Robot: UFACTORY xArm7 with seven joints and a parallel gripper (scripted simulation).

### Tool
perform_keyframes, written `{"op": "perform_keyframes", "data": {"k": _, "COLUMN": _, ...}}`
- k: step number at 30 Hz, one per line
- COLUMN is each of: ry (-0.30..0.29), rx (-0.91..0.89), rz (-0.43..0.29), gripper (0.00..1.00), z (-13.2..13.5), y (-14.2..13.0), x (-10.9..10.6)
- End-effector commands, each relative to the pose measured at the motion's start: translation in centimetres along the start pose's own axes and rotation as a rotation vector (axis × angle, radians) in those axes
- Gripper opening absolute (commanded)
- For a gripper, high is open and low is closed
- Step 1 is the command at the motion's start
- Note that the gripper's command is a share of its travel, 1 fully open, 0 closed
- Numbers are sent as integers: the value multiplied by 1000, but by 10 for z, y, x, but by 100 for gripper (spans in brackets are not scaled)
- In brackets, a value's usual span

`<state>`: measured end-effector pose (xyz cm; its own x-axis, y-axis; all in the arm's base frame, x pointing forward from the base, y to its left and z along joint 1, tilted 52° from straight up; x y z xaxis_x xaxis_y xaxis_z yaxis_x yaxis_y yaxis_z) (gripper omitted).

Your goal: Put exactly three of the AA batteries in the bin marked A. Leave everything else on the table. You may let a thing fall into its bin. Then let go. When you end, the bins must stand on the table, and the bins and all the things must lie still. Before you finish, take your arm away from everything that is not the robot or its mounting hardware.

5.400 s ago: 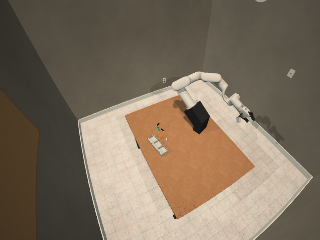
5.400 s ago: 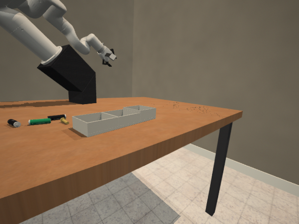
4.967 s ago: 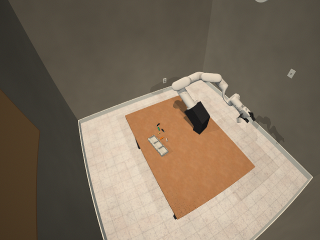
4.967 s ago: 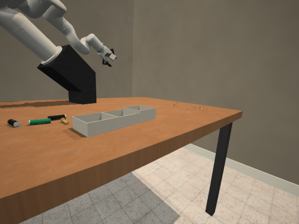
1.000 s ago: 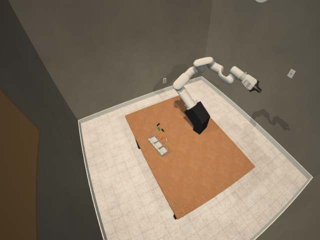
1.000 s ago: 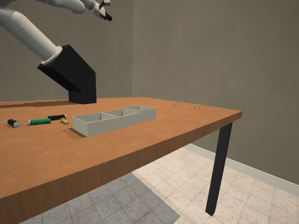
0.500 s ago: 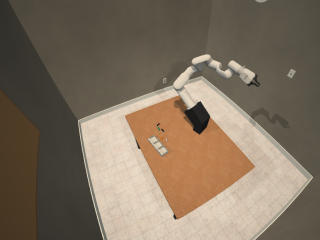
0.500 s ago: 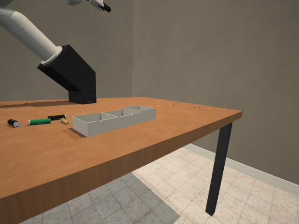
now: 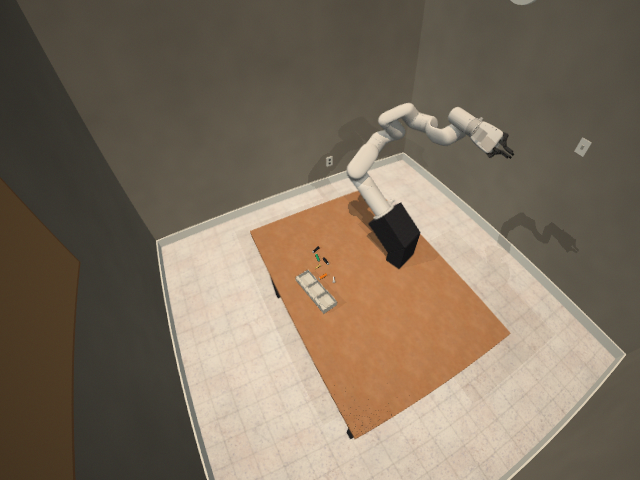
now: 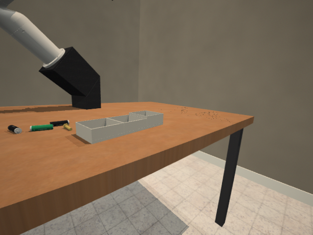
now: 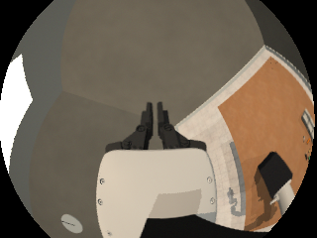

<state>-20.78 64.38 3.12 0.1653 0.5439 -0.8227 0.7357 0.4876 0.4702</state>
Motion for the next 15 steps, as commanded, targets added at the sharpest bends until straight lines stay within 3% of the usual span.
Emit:
{"op": "perform_keyframes", "data": {"k": 1, "ry": -1, "rx": 0, "rz": 14, "gripper": 7, "z": -6, "y": 21, "x": -15}}
{"op": "perform_keyframes", "data": {"k": 2, "ry": -1, "rx": 0, "rz": 14, "gripper": 7, "z": -6, "y": 21, "x": -15}}
{"op": "perform_keyframes", "data": {"k": 3, "ry": -13, "rx": -7, "rz": 62, "gripper": 7, "z": -7, "y": 26, "x": -20}}
{"op": "perform_keyframes", "data": {"k": 6, "ry": -14, "rx": -8, "rz": 65, "gripper": 7, "z": -10, "y": 46, "x": -34}}
{"op": "perform_keyframes", "data": {"k": 13, "ry": -14, "rx": -8, "rz": 65, "gripper": 7, "z": -12, "y": 62, "x": -45}}
{"op": "perform_keyframes", "data": {"k": 14, "ry": -32, "rx": -7, "rz": 112, "gripper": 7, "z": -12, "y": 66, "x": -50}}
{"op": "perform_keyframes", "data": {"k": 15, "ry": -33, "rx": -7, "rz": 115, "gripper": 7, "z": -12, "y": 73, "x": -54}}
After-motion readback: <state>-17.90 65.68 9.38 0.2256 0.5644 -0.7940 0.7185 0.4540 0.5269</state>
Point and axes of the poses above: the point where the finger pads meet when closed, its own x axis out along the fingers, its own z axis across the jaws, y = z × x, the point moved 5 cm from there along -x, back along the fingers, and after that the axes turned 3 degrees about -x, right-handed, at the moved point
